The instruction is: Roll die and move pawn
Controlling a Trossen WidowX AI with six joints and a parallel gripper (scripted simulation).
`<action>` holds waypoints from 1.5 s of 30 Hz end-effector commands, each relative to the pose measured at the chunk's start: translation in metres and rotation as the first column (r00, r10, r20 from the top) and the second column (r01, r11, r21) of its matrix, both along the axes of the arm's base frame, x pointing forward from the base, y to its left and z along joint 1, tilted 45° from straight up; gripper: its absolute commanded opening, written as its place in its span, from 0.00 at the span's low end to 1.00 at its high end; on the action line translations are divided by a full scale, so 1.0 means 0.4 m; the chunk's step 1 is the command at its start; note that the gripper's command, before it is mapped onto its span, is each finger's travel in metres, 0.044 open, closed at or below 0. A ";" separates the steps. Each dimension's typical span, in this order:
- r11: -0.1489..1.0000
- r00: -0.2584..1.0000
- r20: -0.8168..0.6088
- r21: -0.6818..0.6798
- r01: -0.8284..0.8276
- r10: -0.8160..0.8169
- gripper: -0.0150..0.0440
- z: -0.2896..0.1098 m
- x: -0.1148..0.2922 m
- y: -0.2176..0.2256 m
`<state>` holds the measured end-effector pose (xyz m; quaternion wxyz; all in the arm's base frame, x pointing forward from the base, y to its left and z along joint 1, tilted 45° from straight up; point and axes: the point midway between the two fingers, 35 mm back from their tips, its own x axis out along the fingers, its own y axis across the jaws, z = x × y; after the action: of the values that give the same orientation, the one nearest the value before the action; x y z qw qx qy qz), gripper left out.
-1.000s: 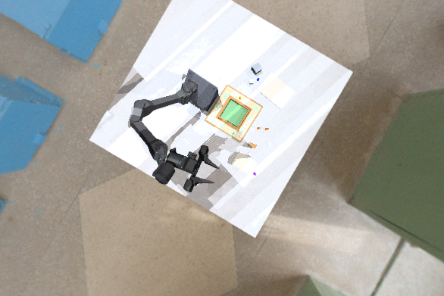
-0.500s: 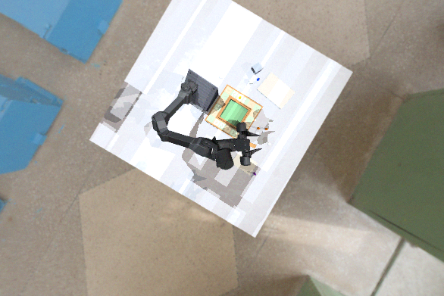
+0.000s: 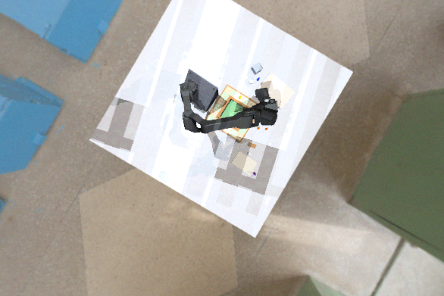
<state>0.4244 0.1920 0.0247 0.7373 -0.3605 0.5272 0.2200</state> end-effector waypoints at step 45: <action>0.751 0.930 -0.123 -0.631 0.196 -0.346 0.72 -0.655 -0.348 -0.158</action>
<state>0.2879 0.1353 -0.2326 0.5452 -0.4651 0.6969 -0.0297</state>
